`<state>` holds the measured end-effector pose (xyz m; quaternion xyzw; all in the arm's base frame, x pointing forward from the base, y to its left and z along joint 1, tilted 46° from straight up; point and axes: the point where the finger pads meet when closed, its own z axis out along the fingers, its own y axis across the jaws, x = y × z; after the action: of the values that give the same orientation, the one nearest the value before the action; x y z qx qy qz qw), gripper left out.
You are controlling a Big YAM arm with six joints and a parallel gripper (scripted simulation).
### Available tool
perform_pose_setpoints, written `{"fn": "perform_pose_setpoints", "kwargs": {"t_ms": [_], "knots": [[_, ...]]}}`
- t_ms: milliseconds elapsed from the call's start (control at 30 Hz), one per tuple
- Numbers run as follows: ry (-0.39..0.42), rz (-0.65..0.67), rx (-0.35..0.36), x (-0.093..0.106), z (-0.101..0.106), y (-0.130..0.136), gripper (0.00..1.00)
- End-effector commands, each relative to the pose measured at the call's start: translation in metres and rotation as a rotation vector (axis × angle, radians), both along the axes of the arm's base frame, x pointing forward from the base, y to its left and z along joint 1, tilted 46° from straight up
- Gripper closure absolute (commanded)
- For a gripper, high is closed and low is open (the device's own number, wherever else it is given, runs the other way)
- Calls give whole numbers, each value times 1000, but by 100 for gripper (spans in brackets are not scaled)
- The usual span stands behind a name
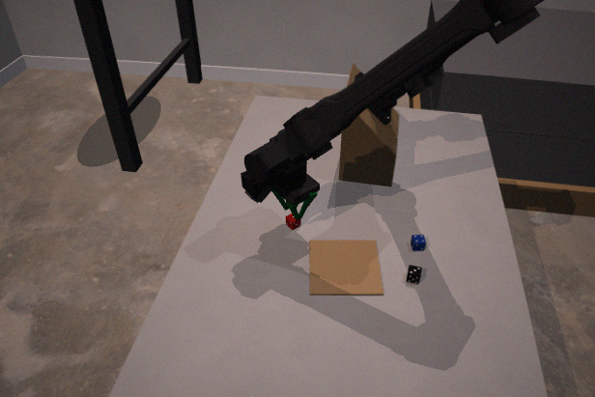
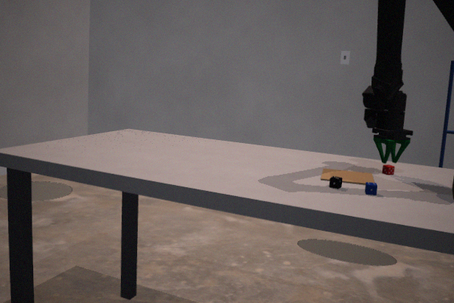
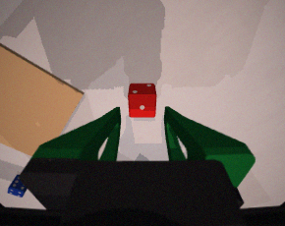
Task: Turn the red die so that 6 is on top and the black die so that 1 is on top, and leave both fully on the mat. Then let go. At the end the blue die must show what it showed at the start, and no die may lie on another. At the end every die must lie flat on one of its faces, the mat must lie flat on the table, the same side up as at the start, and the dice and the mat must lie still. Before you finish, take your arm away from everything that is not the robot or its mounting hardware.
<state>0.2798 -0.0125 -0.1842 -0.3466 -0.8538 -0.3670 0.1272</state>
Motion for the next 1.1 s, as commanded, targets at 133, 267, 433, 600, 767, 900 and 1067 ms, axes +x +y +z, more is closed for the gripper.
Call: {"fn": "perform_pose_setpoints", "kwargs": {"t_ms": [133,267,433,600,767,900,1067], "knots": [[2,0,-1,1,-4,5,60],[3,0,1,0,-7,8,60],[1,0,-1,1,-11,12,60],[2,0,0,1,-17,19,60],[-3,0,-3,2,-20,23,60],[-16,-18,-8,9,-21,17,60],[-13,-14,-8,8,-22,18,60]]}}
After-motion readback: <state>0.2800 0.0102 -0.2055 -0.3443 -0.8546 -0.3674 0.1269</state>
